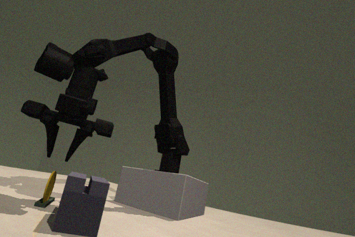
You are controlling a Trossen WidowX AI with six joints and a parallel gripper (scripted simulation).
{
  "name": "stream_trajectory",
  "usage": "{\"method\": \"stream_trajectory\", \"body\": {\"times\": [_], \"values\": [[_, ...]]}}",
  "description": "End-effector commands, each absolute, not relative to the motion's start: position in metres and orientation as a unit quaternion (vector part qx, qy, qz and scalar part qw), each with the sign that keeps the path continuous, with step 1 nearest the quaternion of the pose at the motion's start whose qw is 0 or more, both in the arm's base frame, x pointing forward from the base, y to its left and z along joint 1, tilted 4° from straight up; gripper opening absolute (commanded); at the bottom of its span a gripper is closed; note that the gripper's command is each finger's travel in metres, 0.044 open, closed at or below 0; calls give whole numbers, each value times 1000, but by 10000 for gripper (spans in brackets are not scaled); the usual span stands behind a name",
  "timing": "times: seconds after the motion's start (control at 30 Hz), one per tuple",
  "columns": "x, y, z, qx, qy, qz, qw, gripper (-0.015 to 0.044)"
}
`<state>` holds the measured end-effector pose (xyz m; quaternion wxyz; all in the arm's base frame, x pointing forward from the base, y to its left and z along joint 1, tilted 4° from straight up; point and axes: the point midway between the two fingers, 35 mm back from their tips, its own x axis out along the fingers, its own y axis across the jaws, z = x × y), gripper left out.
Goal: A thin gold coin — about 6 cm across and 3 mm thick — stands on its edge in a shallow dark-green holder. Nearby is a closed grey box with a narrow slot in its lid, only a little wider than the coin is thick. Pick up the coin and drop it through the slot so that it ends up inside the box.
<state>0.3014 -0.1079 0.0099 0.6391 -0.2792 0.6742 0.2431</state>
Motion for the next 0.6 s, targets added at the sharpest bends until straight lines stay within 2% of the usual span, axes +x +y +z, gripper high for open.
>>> {"method": "stream_trajectory", "body": {"times": [0.0, 0.57], "values": [[299, -108, 2, -279, 674, 246, 638, 161], [300, -110, -23, -279, 674, 246, 638, 161]]}}
